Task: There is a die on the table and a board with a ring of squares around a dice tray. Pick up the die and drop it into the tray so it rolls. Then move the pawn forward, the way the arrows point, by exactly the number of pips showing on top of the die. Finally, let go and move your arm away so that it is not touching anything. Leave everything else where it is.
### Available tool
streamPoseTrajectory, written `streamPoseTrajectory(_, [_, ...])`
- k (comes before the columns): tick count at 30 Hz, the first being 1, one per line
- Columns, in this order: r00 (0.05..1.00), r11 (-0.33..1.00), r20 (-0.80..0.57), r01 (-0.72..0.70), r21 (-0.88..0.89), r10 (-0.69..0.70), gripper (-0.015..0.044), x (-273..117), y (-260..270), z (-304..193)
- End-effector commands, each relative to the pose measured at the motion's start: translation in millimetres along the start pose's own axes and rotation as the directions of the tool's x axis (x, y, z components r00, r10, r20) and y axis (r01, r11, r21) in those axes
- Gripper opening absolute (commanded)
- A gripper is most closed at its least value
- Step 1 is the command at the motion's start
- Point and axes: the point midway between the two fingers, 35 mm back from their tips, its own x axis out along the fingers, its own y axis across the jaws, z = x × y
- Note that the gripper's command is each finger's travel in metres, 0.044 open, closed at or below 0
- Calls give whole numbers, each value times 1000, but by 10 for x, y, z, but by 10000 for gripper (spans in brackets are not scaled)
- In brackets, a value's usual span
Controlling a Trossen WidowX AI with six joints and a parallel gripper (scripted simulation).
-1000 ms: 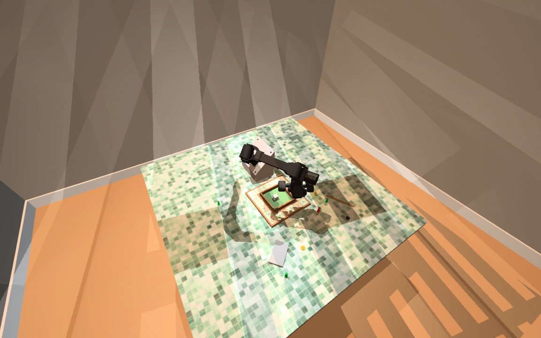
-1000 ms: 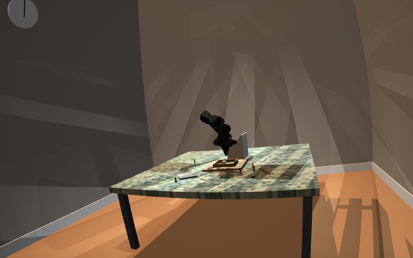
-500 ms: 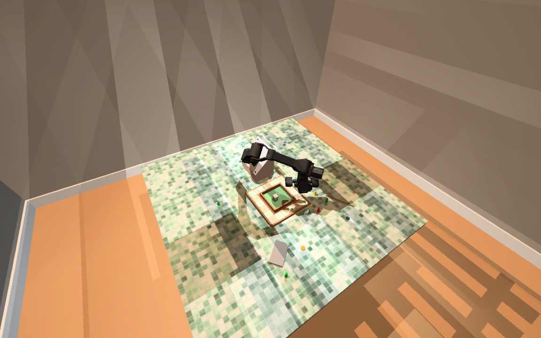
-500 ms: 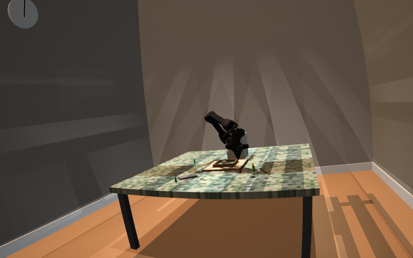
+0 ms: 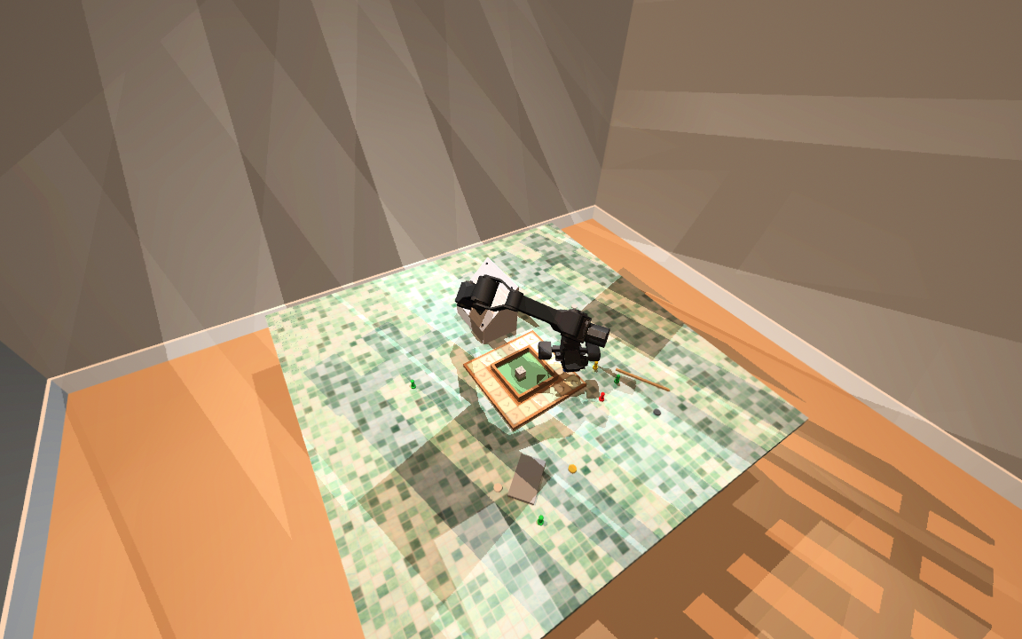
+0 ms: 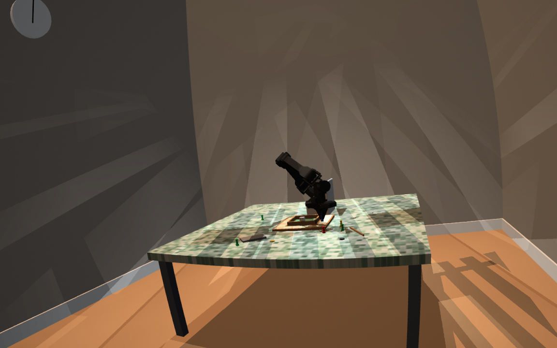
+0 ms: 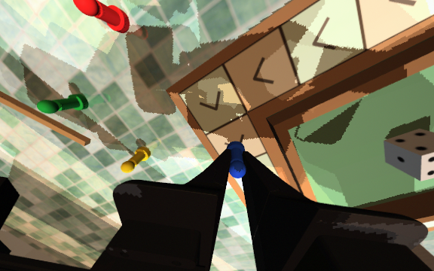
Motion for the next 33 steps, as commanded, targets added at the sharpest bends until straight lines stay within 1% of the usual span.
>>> streamPoseTrajectory(1, [1000, 1000, 2, 6, -8, -6, 0, 71, -13, -7])
streamPoseTrajectory(7, [1000, 1000, 2, 7, -8, -7, 0, 157, -16, -6])
streamPoseTrajectory(8, [1000, 1000, 0, 0, 3, 0, 26, 102, -5, 10])
streamPoseTrajectory(17, [1000, 1000, 0, 1, 2, -1, 263, 75, -3, 11])
streamPoseTrajectory(21, [1000, 1000, 1, 4, -7, -4, 368, -359, -3, 6])
streamPoseTrajectory(24, [1000, 1000, 1, 5, -8, -5, 440, -387, -5, 5])
streamPoseTrajectory(26, [1000, 1000, 1, 5, -8, -5, 440, -387, -5, 5])
streamPoseTrajectory(28, [1000, 1000, 0, 4, -8, -4, 440, -551, 4, 0])
streamPoseTrajectory(29, [1000, 1000, 0, 4, -14, -4, 440, -566, -13, -5])
streamPoseTrajectory(33, [1000, 991, -3, 1, -135, -2, 440, -837, -381, -133])
